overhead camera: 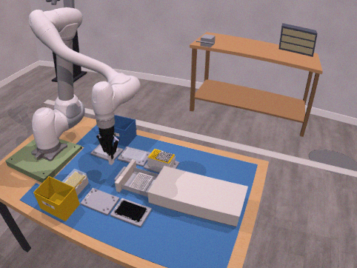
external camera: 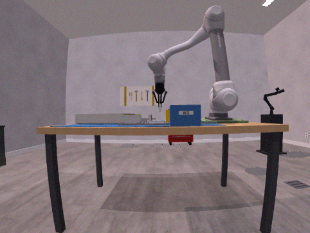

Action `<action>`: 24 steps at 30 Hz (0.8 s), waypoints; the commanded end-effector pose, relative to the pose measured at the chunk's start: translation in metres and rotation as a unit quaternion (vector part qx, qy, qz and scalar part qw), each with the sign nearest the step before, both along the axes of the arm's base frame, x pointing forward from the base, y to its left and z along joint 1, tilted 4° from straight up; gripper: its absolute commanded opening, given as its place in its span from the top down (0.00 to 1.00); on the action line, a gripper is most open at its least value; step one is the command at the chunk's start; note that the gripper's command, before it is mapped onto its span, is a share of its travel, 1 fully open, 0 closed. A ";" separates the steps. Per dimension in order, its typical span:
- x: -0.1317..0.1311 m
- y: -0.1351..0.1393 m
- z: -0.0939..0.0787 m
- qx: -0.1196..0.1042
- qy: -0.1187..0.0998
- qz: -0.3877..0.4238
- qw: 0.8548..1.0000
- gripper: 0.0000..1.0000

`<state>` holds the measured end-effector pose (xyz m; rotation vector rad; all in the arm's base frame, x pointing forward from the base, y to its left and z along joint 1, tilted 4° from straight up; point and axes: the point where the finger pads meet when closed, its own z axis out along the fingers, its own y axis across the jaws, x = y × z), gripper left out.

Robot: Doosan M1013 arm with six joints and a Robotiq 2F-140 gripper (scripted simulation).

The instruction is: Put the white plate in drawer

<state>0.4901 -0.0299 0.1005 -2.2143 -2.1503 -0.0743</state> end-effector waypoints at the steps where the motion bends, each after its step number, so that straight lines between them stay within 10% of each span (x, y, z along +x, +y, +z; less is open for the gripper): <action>1: 0.000 0.000 -0.003 0.000 0.000 0.000 1.000 1.00; 24: 0.000 0.002 -0.030 0.000 0.000 0.000 1.000 1.00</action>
